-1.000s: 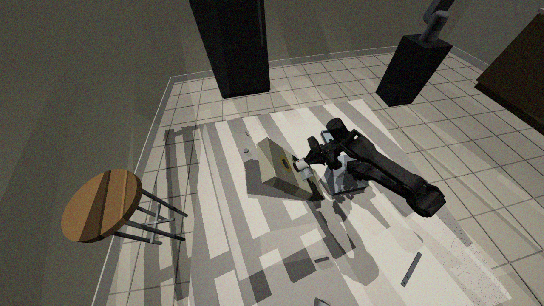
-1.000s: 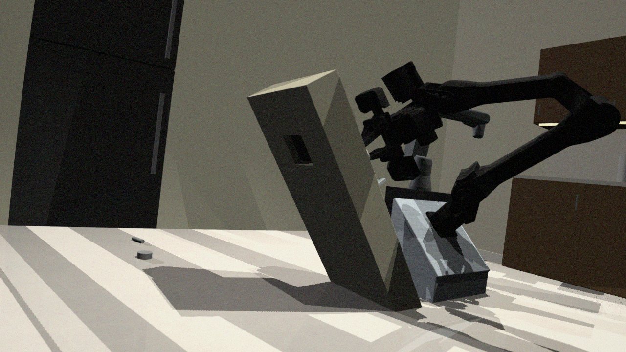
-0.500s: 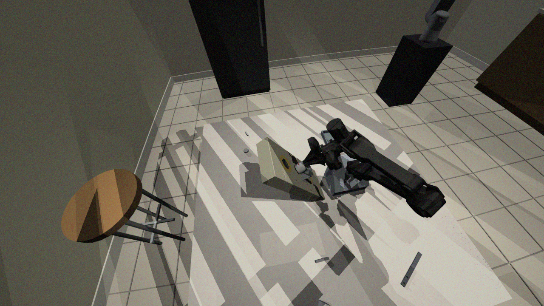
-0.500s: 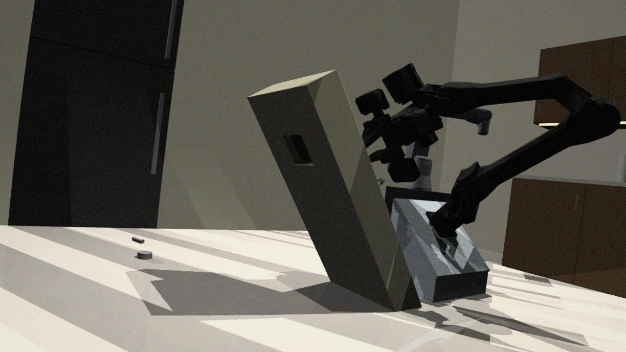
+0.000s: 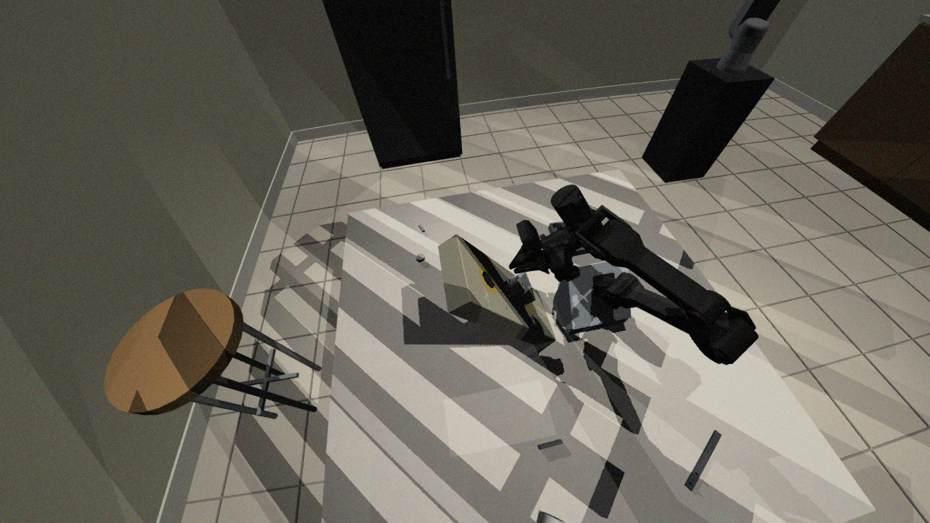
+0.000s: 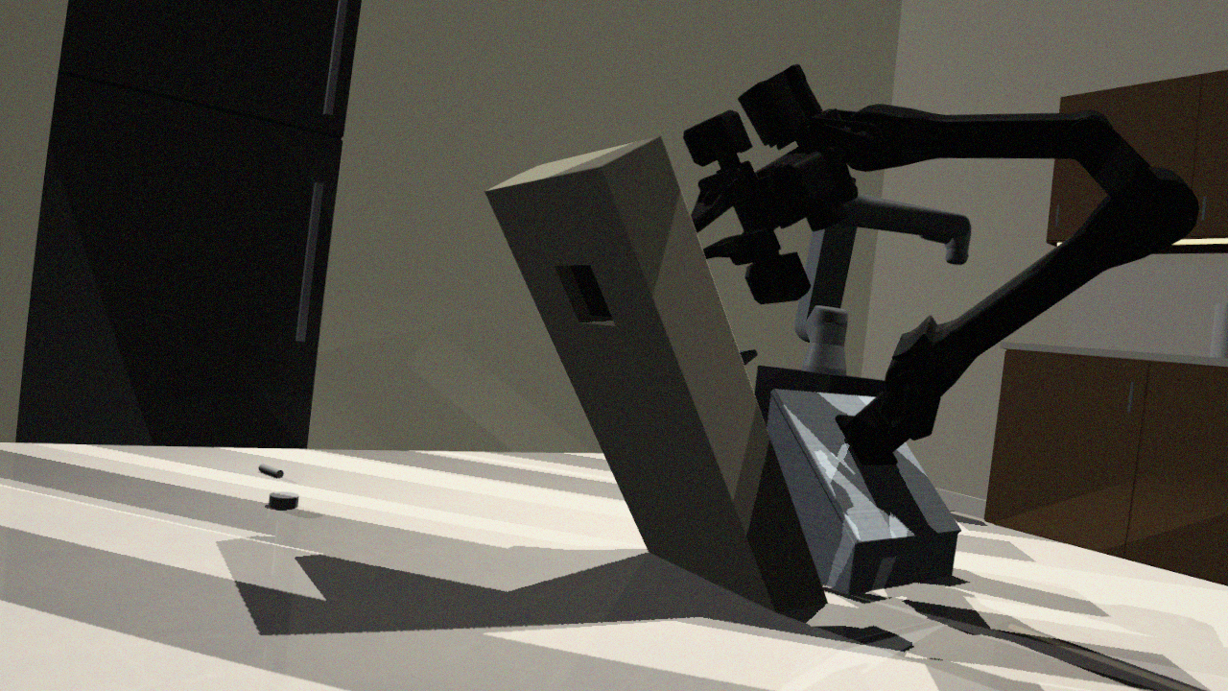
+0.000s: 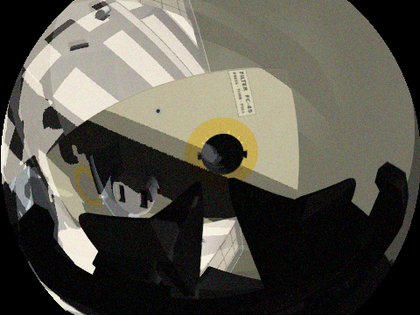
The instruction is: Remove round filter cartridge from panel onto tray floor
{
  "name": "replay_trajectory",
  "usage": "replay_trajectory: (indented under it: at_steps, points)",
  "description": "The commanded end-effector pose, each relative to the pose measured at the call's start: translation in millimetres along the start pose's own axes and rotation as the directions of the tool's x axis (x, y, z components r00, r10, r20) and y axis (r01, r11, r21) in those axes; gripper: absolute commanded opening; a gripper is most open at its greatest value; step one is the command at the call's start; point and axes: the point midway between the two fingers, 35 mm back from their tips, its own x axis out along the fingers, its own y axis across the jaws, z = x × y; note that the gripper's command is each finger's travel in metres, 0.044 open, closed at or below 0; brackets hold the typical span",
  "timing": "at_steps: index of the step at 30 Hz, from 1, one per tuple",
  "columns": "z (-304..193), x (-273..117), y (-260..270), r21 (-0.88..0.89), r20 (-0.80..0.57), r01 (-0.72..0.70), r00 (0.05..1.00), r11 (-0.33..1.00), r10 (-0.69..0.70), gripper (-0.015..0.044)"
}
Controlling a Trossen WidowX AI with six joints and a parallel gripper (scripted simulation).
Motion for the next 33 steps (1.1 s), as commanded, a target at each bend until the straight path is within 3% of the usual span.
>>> replay_trajectory:
  at_steps: [1, 14, 16, 19, 22, 25, 28, 33]
  points:
    - [3, -2, -15, 0.009, 0.005, -0.002, 1.000, 1.000, 0.002, 0.0092]
    - [8, -46, -69, -0.002, -0.001, 0.000, 1.000, 1.000, 0.000, 0.0433]
    - [6, -43, -64, 0.079, -0.007, -0.020, 1.000, 0.997, 0.020, 0.0381]
    - [-1, -30, -38, 0.414, -0.027, -0.093, 0.993, 0.906, 0.114, 0.0305]
    - [-7, -18, -9, 0.713, -0.041, -0.125, 0.975, 0.689, 0.220, 0.0305]
    - [-10, -10, 20, 0.916, -0.048, -0.090, 0.943, 0.392, 0.329, 0.0305]
    - [-11, -6, 44, 0.990, -0.048, -0.012, 0.909, 0.143, 0.414, 0.0305]
    - [-11, -6, 45, 0.992, -0.048, -0.005, 0.906, 0.125, 0.420, 0.0305]
